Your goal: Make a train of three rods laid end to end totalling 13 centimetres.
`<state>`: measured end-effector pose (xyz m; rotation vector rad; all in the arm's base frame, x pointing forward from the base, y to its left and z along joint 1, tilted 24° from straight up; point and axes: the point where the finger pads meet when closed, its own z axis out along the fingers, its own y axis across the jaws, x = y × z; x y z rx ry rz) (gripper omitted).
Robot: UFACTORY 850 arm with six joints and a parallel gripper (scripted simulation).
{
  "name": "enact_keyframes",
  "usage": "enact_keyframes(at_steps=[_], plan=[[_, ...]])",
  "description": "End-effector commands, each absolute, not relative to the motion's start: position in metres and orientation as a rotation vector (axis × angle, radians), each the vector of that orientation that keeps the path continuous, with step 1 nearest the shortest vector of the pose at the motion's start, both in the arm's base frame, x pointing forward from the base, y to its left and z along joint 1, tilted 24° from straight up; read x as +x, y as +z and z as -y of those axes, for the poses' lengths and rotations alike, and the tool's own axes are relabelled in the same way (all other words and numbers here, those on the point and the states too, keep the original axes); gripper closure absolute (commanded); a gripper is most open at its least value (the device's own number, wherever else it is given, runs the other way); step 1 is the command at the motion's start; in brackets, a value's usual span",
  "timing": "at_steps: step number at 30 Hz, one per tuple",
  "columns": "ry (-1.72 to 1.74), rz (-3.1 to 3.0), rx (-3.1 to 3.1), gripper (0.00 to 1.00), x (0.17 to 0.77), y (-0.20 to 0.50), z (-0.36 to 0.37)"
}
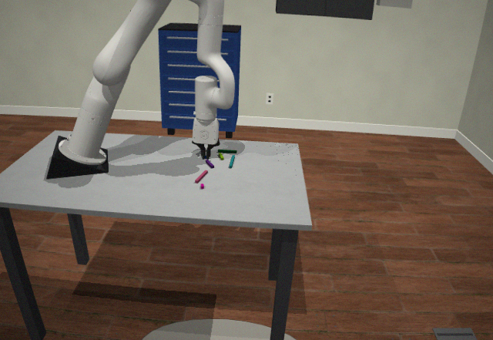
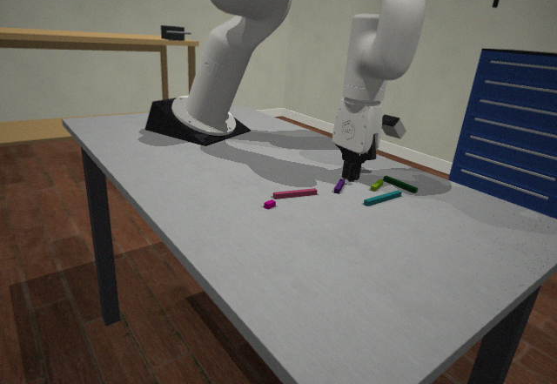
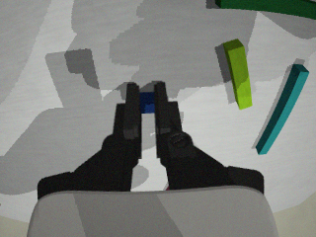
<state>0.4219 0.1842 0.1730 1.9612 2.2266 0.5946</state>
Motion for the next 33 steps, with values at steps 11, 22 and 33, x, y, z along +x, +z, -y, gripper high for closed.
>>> enact_keyframes(at_steps=[11,22,33], plan=[[0.596,-2.226,1.961,0.96,0.4223,0.1736,-0.1843],[0.596,-2.226,1.961,0.96,0.4216,0.1755,-0.1839],[0.596,-2.226,1.961,0.96,0.4193,0.1816,-0.1825]])
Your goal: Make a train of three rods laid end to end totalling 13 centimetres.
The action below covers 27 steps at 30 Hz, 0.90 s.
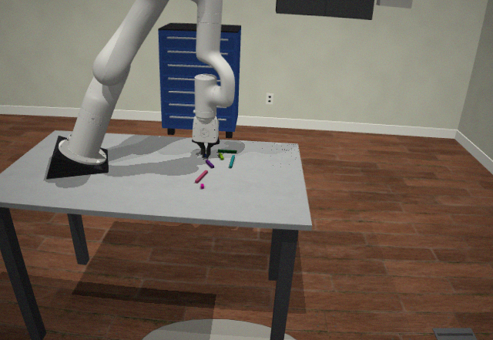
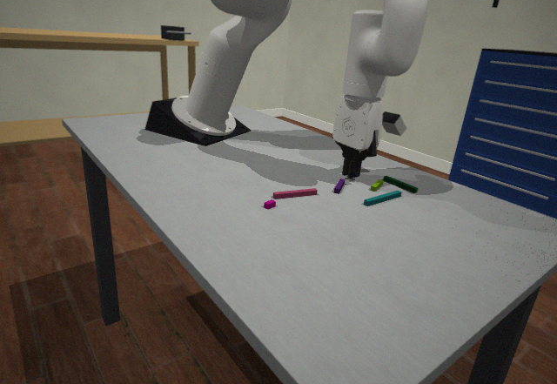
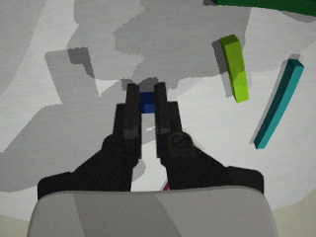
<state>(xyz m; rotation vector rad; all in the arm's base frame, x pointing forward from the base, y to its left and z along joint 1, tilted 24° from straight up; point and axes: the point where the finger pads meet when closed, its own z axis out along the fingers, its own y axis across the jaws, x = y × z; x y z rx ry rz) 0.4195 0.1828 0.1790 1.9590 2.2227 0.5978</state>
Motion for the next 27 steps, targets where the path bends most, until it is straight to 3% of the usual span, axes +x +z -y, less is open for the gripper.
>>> enact_keyframes(at_steps=[1,27], plan=[[0.596,-2.226,1.961,0.96,0.419,0.183,-0.182],[0.596,-2.226,1.961,0.96,0.409,0.21,-0.176]])
